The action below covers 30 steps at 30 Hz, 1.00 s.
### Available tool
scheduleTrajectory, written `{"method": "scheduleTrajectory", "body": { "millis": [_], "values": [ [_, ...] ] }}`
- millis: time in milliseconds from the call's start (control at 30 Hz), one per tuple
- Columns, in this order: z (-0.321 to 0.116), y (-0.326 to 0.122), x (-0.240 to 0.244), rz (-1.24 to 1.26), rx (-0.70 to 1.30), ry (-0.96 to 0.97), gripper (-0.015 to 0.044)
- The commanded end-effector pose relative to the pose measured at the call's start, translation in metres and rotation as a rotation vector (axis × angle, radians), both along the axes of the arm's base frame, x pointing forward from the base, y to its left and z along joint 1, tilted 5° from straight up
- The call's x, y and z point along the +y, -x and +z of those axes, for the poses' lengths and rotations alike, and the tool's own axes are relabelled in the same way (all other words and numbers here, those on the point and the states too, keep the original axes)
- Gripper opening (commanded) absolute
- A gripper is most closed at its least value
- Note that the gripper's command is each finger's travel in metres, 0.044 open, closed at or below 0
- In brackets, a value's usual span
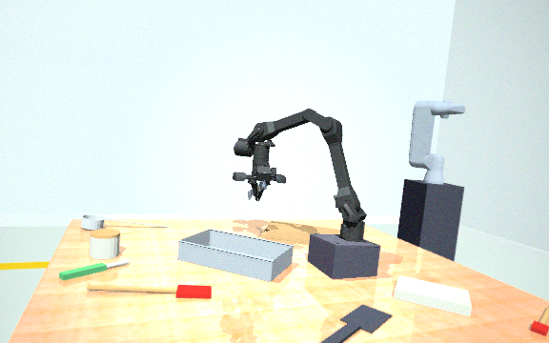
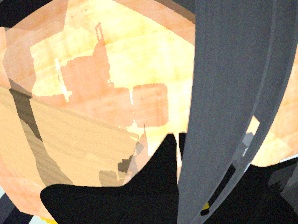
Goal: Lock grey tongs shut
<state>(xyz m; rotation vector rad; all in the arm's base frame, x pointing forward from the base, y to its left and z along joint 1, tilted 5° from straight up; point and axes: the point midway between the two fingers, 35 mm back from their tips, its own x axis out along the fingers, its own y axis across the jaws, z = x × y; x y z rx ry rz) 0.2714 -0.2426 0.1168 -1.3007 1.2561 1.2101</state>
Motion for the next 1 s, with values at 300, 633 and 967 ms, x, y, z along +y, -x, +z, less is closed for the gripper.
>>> {"method": "scheduleTrajectory", "body": {
  "millis": [300,633,967],
  "values": [
    [0.005,0.018,-0.019,-0.448,-0.044,0.011,-0.015],
    [0.006,0.034,-0.033,-0.854,-0.08,0.013,-0.015],
    [0.008,0.051,-0.047,-1.26,-0.115,0.015,-0.015]
  ]
}}
